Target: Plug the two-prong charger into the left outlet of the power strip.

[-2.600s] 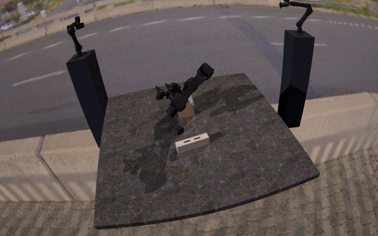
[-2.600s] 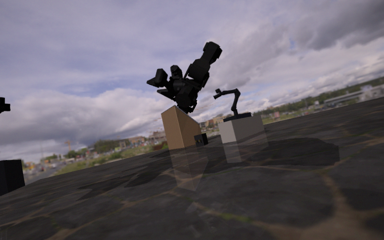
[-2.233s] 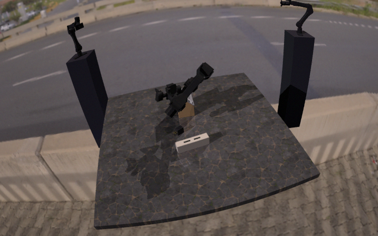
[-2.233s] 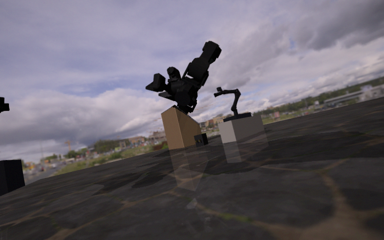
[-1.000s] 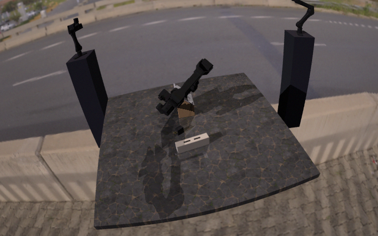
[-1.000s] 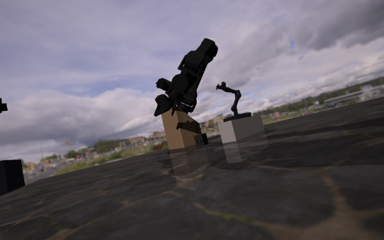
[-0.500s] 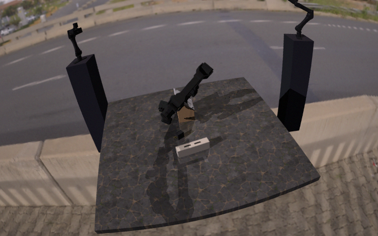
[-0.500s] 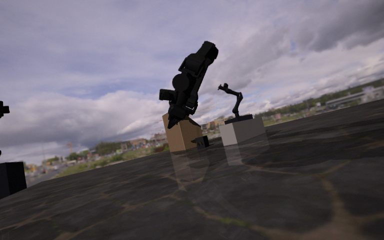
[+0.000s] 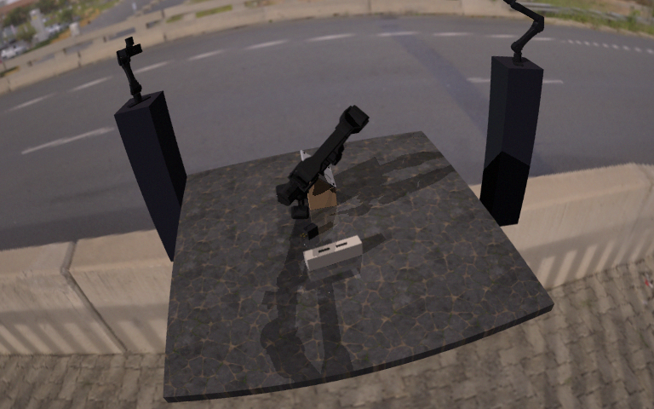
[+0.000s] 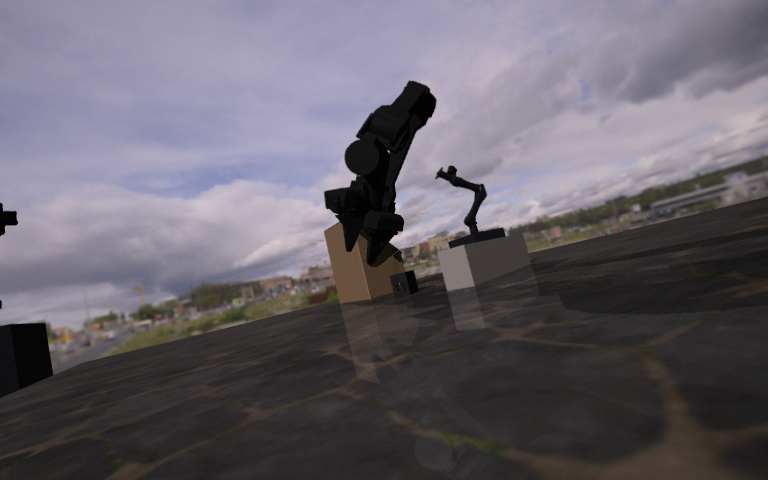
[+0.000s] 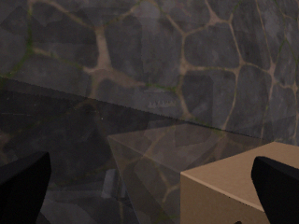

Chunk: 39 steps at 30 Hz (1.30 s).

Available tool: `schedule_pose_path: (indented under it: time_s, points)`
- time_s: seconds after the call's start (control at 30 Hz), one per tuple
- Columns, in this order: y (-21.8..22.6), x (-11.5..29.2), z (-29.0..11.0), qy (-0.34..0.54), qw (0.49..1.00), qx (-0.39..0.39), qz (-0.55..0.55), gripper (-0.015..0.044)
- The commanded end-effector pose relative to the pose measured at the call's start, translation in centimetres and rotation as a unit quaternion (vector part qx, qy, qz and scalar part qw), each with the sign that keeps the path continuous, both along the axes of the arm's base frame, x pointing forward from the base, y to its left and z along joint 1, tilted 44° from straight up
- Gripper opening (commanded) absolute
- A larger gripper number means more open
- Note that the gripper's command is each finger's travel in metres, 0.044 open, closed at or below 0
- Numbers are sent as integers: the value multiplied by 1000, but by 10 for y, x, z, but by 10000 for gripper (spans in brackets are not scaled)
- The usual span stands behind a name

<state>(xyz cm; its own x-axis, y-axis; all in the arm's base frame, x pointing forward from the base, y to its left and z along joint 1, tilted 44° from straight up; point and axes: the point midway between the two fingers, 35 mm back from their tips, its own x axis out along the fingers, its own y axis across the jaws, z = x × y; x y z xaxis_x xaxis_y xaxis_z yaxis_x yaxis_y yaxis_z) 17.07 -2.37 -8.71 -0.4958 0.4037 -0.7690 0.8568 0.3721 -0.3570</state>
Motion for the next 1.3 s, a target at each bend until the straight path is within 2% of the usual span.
schedule_pose_path:
  time_s: [0.0, 0.33, 0.67, 1.27]
  points:
    - [7, 9, 0, -37, 999, 38, 10, 440]
    - [25, 33, 2, -156, 976, 147, 49, 440]
    - [40, 57, 10, -284, 926, 233, 89, 440]
    - [52, 57, -1, -293, 921, 239, 92, 440]
